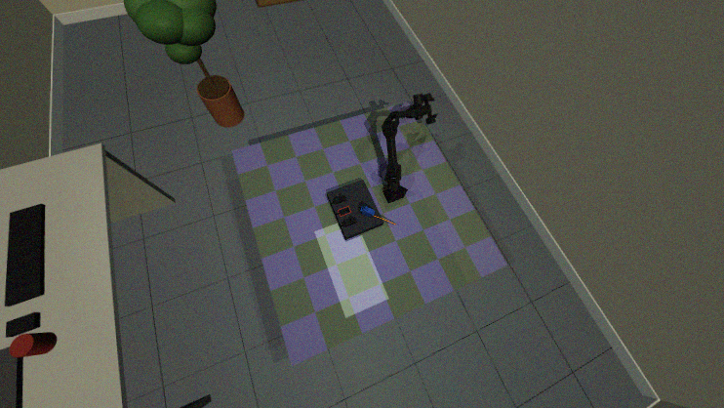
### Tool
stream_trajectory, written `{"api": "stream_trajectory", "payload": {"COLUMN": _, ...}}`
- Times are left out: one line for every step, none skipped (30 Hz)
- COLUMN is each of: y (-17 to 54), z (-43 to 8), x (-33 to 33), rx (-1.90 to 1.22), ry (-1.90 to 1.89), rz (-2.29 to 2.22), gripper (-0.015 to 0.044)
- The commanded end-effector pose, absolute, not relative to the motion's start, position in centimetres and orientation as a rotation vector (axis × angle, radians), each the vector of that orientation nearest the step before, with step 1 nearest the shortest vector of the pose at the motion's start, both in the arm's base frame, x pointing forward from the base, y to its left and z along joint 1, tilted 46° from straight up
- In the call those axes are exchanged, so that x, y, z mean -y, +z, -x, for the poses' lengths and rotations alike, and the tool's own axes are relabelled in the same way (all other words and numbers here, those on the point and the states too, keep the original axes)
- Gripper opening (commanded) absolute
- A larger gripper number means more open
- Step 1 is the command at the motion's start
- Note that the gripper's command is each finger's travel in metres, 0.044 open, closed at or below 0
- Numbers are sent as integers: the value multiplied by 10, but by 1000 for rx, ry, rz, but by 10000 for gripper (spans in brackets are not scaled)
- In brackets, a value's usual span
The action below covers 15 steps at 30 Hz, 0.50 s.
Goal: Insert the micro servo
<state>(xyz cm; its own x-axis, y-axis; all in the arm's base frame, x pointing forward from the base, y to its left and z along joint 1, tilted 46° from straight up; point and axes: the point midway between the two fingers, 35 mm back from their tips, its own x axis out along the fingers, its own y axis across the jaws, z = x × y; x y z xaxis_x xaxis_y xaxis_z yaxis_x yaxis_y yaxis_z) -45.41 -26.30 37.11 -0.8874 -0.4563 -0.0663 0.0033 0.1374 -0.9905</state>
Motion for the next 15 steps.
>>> {"api": "stream_trajectory", "payload": {"y": 374, "z": 439, "x": 276, "rx": -1989, "ry": -1840, "rz": 448, "gripper": 440}}
{"api": "stream_trajectory", "payload": {"y": 375, "z": 436, "x": 280, "rx": -1967, "ry": -1849, "rz": 453, "gripper": 440}}
{"api": "stream_trajectory", "payload": {"y": 376, "z": 432, "x": 283, "rx": -1947, "ry": -1857, "rz": 457, "gripper": 440}}
{"api": "stream_trajectory", "payload": {"y": 376, "z": 428, "x": 287, "rx": -1927, "ry": -1864, "rz": 460, "gripper": 440}}
{"api": "stream_trajectory", "payload": {"y": 377, "z": 425, "x": 289, "rx": -1909, "ry": -1871, "rz": 463, "gripper": 440}}
{"api": "stream_trajectory", "payload": {"y": 378, "z": 422, "x": 292, "rx": -1891, "ry": -1877, "rz": 466, "gripper": 440}}
{"api": "stream_trajectory", "payload": {"y": 379, "z": 418, "x": 295, "rx": -1872, "ry": -1884, "rz": 469, "gripper": 440}}
{"api": "stream_trajectory", "payload": {"y": 380, "z": 414, "x": 298, "rx": -1852, "ry": -1891, "rz": 472, "gripper": 440}}
{"api": "stream_trajectory", "payload": {"y": 380, "z": 411, "x": 302, "rx": -1831, "ry": -1898, "rz": 475, "gripper": 440}}
{"api": "stream_trajectory", "payload": {"y": 381, "z": 406, "x": 305, "rx": -1809, "ry": -1904, "rz": 478, "gripper": 440}}
{"api": "stream_trajectory", "payload": {"y": 382, "z": 402, "x": 308, "rx": -1787, "ry": -1911, "rz": 481, "gripper": 440}}
{"api": "stream_trajectory", "payload": {"y": 383, "z": 398, "x": 311, "rx": -1764, "ry": -1917, "rz": 484, "gripper": 440}}
{"api": "stream_trajectory", "payload": {"y": 384, "z": 394, "x": 315, "rx": -1741, "ry": -1923, "rz": 487, "gripper": 440}}
{"api": "stream_trajectory", "payload": {"y": 385, "z": 389, "x": 318, "rx": -1719, "ry": -1929, "rz": 489, "gripper": 440}}
{"api": "stream_trajectory", "payload": {"y": 386, "z": 385, "x": 321, "rx": -1697, "ry": -1934, "rz": 492, "gripper": 440}}
